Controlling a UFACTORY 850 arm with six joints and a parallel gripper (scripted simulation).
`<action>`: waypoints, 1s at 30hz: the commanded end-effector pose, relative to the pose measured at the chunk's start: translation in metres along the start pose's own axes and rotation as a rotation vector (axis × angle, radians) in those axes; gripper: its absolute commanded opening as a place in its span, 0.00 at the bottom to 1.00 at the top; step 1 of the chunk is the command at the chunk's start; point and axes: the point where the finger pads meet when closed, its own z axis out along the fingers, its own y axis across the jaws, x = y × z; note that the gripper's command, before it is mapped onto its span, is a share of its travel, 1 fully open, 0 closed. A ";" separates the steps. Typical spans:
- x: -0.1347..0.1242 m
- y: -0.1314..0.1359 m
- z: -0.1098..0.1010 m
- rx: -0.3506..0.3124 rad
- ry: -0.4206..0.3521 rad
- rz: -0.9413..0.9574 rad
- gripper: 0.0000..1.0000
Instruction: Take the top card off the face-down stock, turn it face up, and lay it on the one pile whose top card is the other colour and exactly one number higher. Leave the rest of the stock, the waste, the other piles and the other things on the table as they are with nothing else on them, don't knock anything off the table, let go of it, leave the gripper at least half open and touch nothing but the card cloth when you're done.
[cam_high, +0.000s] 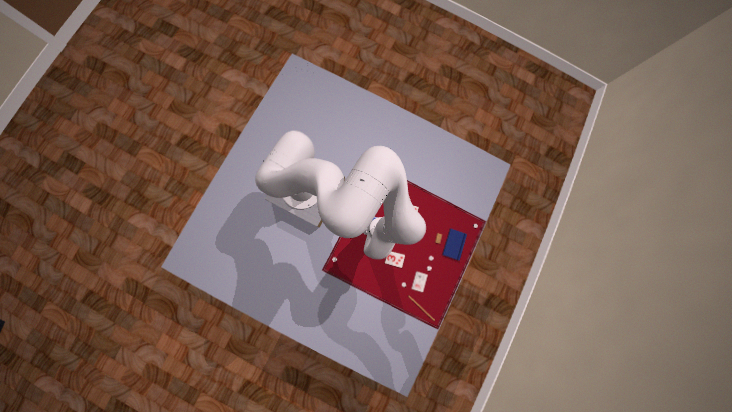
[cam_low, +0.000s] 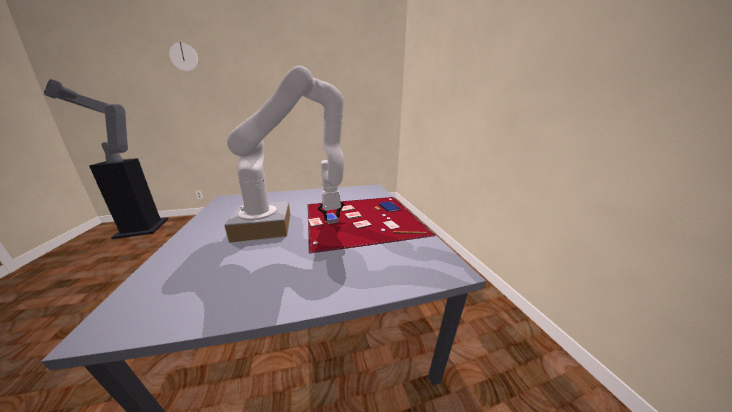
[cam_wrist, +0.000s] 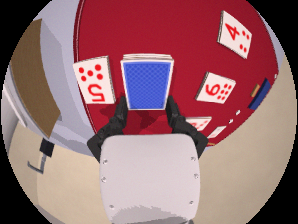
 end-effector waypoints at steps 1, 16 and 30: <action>0.000 0.001 0.000 -0.001 0.000 0.000 0.74; 0.000 0.001 0.000 -0.001 0.000 0.000 0.73; 0.000 0.001 0.000 -0.001 0.000 0.000 0.73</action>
